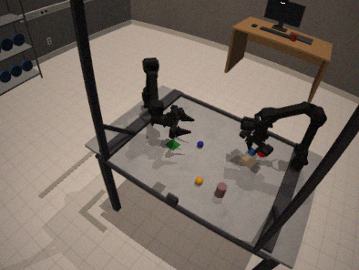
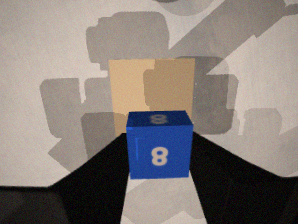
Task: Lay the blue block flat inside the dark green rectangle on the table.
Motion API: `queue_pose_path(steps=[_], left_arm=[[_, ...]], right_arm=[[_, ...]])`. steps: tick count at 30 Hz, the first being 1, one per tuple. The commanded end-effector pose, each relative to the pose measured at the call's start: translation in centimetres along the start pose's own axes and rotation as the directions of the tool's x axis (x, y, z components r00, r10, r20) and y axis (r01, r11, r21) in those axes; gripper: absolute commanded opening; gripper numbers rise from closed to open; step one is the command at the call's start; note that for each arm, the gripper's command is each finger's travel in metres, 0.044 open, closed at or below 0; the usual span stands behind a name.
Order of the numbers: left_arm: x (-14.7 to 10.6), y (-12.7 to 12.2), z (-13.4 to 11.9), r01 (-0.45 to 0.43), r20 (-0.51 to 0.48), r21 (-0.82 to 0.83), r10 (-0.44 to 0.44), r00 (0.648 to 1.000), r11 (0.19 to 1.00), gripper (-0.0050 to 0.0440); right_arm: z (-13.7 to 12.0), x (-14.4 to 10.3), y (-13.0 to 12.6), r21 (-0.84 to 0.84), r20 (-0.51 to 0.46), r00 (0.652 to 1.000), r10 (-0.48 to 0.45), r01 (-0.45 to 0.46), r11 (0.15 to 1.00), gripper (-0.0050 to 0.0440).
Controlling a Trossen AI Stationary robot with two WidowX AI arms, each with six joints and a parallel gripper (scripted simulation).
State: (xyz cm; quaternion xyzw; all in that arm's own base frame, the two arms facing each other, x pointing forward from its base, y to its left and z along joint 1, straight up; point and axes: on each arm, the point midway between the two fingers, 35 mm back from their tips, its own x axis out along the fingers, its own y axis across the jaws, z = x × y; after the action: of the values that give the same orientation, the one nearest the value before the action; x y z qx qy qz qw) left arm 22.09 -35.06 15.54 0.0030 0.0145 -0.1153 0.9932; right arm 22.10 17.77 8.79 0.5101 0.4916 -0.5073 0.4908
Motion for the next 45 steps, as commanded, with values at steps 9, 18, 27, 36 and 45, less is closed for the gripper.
queue_pose_path(steps=[9, 18, 27, 36, 45], left_arm=[[6.9, 10.3, 7.7, -0.063, 0.034, -0.051, 0.065, 0.997, 0.997, 0.044], [8.5, 20.2, 12.2, -0.115, 0.058, -0.052, 0.118, 0.991, 0.992, 0.044], [5.6, 29.5, 16.0, -0.157, 0.102, -0.04, 0.161, 0.982, 0.987, 0.044], [1.1, 35.6, 17.5, -0.221, 0.103, -0.011, 0.221, 0.97, 0.975, 0.044], [0.3, 36.3, 17.3, -0.229, 0.099, -0.007, 0.228, 0.969, 0.974, 0.044]], right_arm=[[-0.1, -0.6, 0.2, 0.001, -0.01, 1.0, 0.014, -0.014, 1.0, -0.005], [-0.1, -0.6, 0.2, 0.001, -0.01, 1.0, 0.014, -0.014, 1.0, -0.005], [-0.1, -0.6, 0.2, 0.001, -0.01, 1.0, 0.014, -0.014, 1.0, -0.005], [-0.1, -0.6, 0.2, 0.001, -0.01, 1.0, 0.014, -0.014, 1.0, -0.005], [-0.1, -0.6, 0.2, 0.001, -0.01, 1.0, 0.014, -0.014, 1.0, -0.005]])
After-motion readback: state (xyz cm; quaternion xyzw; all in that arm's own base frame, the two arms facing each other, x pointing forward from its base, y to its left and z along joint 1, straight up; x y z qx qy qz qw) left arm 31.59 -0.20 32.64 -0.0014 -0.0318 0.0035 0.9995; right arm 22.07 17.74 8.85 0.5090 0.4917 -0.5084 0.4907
